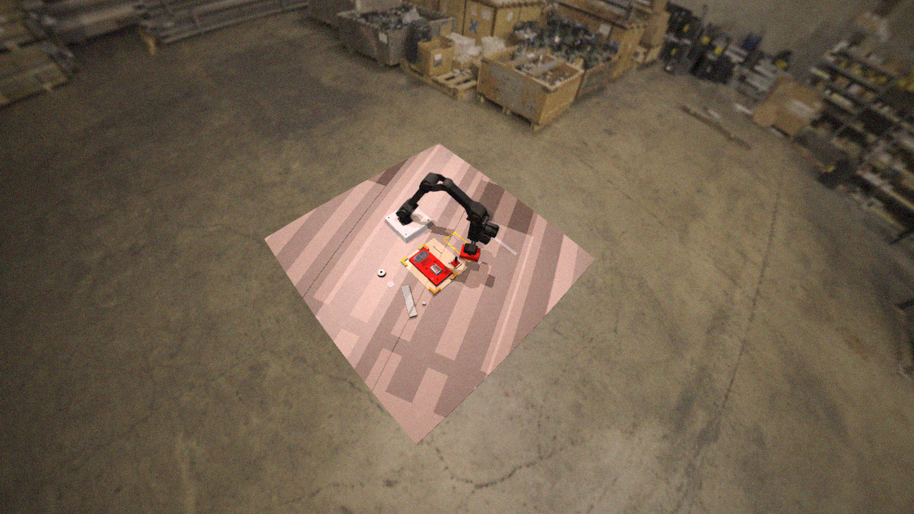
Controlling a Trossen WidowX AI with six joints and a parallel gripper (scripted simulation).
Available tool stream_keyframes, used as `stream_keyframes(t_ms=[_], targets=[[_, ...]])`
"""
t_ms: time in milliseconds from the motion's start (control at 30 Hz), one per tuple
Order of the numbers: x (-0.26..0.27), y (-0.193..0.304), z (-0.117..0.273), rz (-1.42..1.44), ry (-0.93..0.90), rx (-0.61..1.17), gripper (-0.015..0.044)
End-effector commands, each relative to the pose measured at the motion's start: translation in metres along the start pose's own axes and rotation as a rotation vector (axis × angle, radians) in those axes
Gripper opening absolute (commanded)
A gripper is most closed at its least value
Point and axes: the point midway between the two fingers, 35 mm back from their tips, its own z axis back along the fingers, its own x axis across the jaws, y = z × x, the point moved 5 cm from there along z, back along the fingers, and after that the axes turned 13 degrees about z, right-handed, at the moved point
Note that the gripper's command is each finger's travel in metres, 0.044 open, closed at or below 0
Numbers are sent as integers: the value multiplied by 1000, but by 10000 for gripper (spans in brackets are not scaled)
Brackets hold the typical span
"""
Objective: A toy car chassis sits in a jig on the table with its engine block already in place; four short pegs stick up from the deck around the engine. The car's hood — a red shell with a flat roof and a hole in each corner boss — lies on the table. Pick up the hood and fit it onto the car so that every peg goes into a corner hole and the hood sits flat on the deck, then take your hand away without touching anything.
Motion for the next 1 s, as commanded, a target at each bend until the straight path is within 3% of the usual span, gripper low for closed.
stream_keyframes(t_ms=[0, 967], targets=[[1, 1, -6, -5, -5, 1, 440], [0, 2, -31, -5, -5, 2, 440]])
